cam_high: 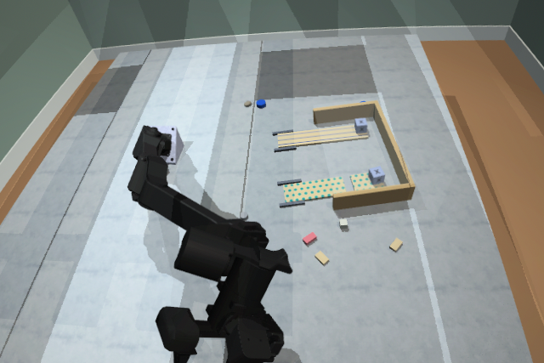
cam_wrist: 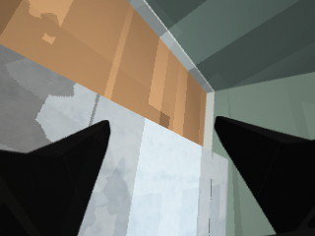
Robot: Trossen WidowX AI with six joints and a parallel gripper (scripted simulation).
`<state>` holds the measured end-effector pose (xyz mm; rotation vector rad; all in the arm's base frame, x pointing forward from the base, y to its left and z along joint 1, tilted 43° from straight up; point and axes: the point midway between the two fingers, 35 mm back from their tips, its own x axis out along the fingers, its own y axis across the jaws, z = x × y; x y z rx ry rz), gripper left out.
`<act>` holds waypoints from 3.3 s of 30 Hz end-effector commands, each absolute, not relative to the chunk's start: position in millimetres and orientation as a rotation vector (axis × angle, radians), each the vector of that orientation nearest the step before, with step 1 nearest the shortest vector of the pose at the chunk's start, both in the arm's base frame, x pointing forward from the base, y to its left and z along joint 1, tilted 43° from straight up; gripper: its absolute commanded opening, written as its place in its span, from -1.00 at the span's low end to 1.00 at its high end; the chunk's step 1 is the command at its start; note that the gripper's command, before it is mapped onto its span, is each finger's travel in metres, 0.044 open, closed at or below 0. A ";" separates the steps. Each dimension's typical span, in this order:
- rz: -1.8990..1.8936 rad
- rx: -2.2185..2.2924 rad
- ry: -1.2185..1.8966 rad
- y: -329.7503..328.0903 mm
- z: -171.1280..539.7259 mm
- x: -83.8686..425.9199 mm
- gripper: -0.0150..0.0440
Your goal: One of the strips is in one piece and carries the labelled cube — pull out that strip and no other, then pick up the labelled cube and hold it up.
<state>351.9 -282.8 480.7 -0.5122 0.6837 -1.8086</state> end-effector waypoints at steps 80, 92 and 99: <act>-0.388 -0.778 1.502 122.0 11.2 358.1 -0.49; -0.388 -0.778 1.501 115.6 0.6 358.6 -0.49; -0.387 -0.778 1.501 108.1 -8.1 360.0 -0.49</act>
